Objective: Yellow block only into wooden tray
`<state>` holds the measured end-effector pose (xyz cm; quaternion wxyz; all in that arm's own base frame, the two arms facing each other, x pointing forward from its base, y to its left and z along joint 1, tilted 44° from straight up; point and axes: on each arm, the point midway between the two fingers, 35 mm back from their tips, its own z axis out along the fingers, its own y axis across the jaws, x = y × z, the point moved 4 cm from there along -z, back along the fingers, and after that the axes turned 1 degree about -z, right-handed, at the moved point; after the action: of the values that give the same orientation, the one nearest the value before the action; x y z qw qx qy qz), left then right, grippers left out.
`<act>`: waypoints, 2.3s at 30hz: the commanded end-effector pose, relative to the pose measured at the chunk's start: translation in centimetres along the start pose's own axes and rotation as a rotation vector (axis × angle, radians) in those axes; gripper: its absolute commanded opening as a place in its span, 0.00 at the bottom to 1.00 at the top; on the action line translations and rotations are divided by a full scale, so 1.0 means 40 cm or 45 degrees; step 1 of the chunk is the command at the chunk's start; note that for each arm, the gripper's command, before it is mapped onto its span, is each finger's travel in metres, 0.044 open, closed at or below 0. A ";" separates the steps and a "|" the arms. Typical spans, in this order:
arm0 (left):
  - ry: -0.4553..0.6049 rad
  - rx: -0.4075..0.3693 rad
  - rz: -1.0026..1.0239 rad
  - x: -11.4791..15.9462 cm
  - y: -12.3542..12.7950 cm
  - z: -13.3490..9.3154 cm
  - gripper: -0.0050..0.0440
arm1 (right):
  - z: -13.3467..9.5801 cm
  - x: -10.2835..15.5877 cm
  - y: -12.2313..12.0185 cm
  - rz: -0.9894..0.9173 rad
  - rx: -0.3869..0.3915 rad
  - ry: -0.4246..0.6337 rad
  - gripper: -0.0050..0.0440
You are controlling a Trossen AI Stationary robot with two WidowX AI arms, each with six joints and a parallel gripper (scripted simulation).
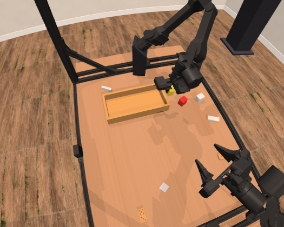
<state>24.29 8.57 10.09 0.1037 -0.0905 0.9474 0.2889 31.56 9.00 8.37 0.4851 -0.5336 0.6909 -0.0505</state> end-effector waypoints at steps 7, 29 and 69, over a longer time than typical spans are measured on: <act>0.015 -0.015 0.000 -0.014 -0.116 0.009 0.10 | 0.000 0.001 0.001 0.000 -0.001 0.000 0.92; -0.035 -0.116 0.023 0.041 -0.369 0.018 0.10 | 0.000 0.001 0.001 0.000 -0.001 0.000 0.92; -0.079 -0.166 0.033 0.072 -0.426 0.142 0.10 | 0.000 0.001 0.001 0.000 -0.001 0.000 0.92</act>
<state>26.30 -2.51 -4.22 0.1241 -0.0781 0.9242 0.3525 31.55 9.00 8.36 0.4850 -0.5337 0.6910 -0.0504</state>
